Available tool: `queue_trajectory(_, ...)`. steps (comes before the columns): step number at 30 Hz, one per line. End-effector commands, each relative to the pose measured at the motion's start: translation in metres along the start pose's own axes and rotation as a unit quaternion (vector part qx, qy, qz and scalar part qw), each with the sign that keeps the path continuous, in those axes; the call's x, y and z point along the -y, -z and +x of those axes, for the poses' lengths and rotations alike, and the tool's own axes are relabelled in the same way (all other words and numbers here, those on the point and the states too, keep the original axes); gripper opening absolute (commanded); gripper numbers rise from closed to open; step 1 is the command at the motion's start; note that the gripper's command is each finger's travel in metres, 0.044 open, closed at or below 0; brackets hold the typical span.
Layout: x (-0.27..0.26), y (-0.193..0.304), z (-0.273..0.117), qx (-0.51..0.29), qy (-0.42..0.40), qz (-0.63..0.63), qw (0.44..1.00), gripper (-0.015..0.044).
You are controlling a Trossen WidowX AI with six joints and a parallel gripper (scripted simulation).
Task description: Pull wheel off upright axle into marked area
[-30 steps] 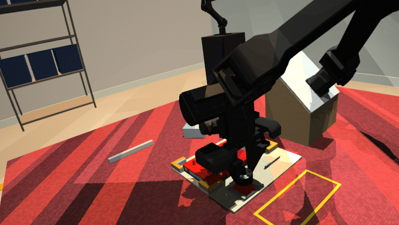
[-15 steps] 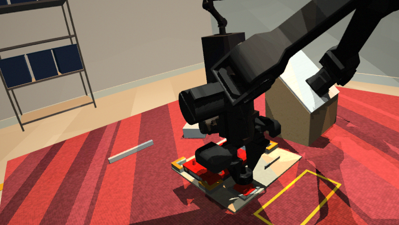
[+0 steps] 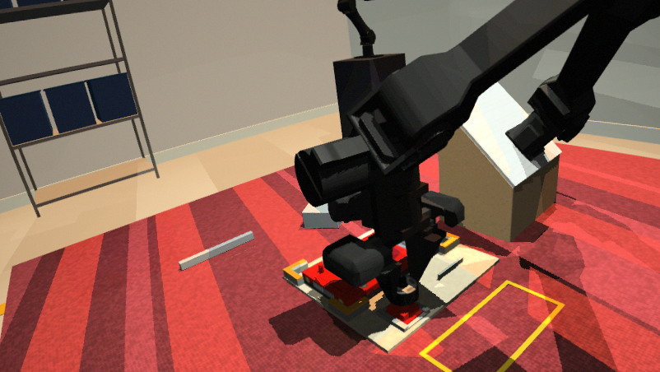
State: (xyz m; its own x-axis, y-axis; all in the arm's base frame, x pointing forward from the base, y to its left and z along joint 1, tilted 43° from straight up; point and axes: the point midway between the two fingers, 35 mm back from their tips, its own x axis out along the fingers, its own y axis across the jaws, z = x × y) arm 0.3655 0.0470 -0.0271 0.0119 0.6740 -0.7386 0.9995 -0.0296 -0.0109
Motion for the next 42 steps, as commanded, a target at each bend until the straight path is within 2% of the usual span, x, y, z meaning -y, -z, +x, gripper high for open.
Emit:
queue_trajectory(1,0.001,-0.002,-0.008,0.000,-0.003,0.005,1.000,0.0000)
queue_trajectory(42,0.001,-0.002,-0.022,-0.001,-0.005,0.006,1.000,0.0000)
